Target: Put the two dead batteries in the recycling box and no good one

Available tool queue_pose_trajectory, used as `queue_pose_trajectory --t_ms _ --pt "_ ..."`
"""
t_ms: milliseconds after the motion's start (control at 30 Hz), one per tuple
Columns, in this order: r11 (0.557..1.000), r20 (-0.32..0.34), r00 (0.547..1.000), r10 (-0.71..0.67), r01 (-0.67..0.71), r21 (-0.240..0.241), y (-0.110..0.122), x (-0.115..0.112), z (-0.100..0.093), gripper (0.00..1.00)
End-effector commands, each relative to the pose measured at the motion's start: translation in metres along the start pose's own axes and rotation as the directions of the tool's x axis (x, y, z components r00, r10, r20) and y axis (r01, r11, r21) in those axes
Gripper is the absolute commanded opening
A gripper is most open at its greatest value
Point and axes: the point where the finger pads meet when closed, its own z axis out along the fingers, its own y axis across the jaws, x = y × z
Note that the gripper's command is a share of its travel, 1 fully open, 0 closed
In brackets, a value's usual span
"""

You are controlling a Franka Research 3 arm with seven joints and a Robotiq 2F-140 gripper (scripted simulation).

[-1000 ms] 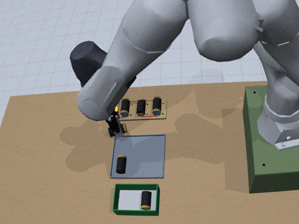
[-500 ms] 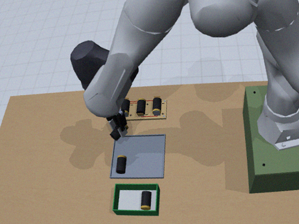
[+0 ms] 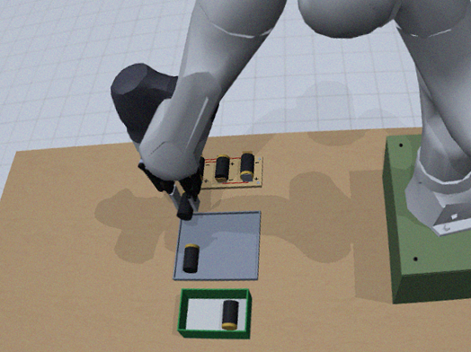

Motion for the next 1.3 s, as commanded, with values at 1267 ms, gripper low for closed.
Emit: queue_pose_trajectory --t_ms 1267 --pt "0.995 -0.004 0.995 -0.098 0.098 0.007 0.059 -0.218 0.000 0.16"
